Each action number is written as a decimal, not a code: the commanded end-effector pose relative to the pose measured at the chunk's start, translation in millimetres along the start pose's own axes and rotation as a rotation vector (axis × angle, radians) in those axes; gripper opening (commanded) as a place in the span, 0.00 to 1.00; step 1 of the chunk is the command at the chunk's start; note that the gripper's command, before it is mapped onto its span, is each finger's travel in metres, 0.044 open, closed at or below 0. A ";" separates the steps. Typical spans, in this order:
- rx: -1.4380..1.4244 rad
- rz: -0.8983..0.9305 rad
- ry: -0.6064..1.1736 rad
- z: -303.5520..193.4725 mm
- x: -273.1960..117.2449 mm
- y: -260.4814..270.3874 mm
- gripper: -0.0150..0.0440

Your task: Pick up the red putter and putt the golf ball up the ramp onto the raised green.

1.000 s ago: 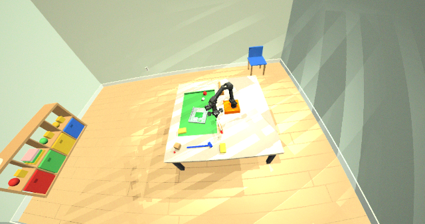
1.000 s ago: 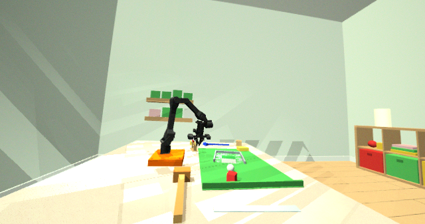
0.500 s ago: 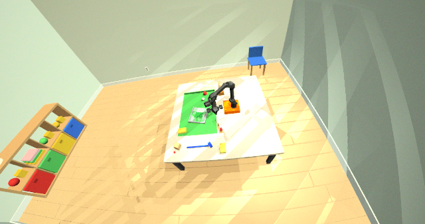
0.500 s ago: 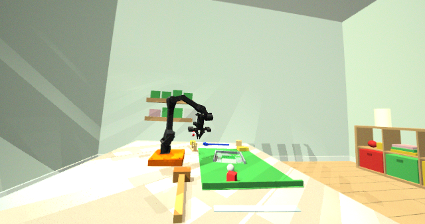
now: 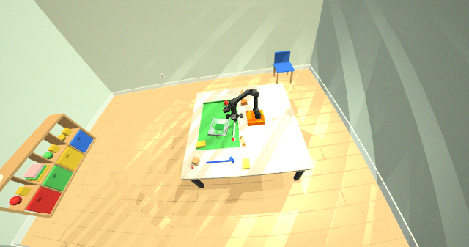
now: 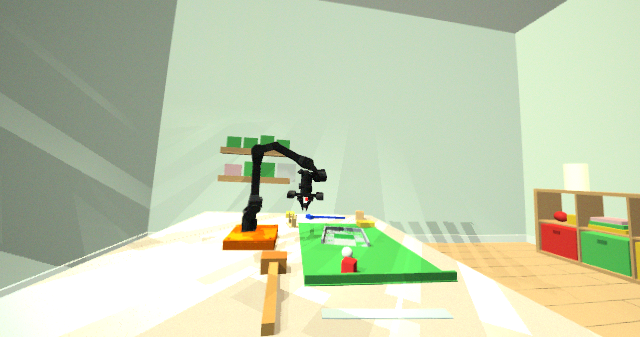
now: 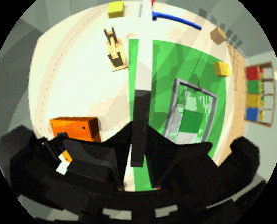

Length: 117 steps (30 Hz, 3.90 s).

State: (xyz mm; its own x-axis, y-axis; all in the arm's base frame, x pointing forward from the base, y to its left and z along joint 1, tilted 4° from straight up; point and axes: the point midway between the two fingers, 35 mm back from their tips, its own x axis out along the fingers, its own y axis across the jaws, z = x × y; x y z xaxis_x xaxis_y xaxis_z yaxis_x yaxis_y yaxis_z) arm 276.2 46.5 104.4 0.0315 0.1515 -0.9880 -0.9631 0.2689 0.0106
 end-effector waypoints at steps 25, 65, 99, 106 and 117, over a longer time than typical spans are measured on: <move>0.735 -0.129 0.068 -142.4 -43.7 -30.8 0.25; 1.676 -0.217 0.163 -314.0 -94.8 51.2 0.25; 1.676 -0.217 0.164 -328.8 -35.2 50.1 0.25; 1.676 -0.217 0.164 -330.7 -26.7 50.2 0.25; 1.680 -0.214 0.165 -331.8 -29.8 50.8 0.25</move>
State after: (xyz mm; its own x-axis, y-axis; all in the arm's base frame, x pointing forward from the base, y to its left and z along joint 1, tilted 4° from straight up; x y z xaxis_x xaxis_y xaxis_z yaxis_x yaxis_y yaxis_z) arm 138.1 -257.4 83.2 -0.0184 -0.0793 -0.9967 0.3823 0.9205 -0.0803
